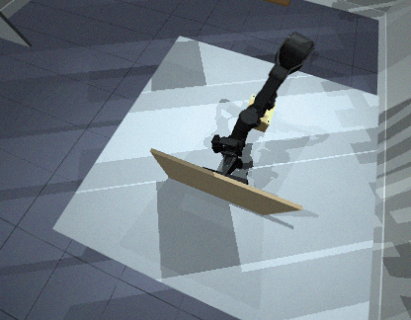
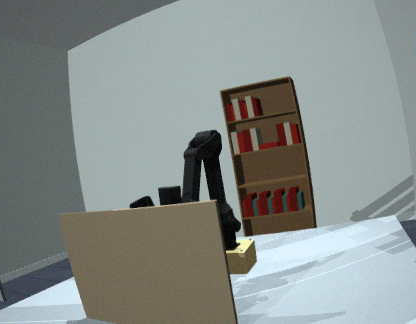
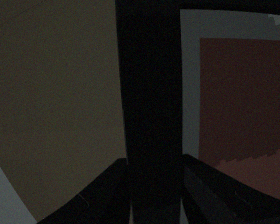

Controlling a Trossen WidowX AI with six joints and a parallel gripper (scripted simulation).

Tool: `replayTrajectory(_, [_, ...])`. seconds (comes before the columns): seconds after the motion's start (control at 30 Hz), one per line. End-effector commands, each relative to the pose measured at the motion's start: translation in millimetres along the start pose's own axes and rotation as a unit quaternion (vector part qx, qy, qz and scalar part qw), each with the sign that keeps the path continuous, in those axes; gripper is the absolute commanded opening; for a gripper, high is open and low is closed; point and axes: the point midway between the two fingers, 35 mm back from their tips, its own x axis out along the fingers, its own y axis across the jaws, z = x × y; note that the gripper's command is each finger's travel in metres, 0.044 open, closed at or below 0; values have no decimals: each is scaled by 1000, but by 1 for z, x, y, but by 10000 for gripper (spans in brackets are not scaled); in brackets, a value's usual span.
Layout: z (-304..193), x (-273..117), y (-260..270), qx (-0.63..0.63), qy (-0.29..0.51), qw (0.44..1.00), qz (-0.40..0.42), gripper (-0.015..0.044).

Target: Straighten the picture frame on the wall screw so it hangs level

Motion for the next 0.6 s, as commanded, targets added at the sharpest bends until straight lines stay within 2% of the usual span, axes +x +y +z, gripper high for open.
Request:
replayTrajectory(0.0, [-1, 0, 4, -5, 1, 1000, 9, 0])
replayTrajectory(0.57, [0, 0, -2, -2, 0, 1000, 0, 0])
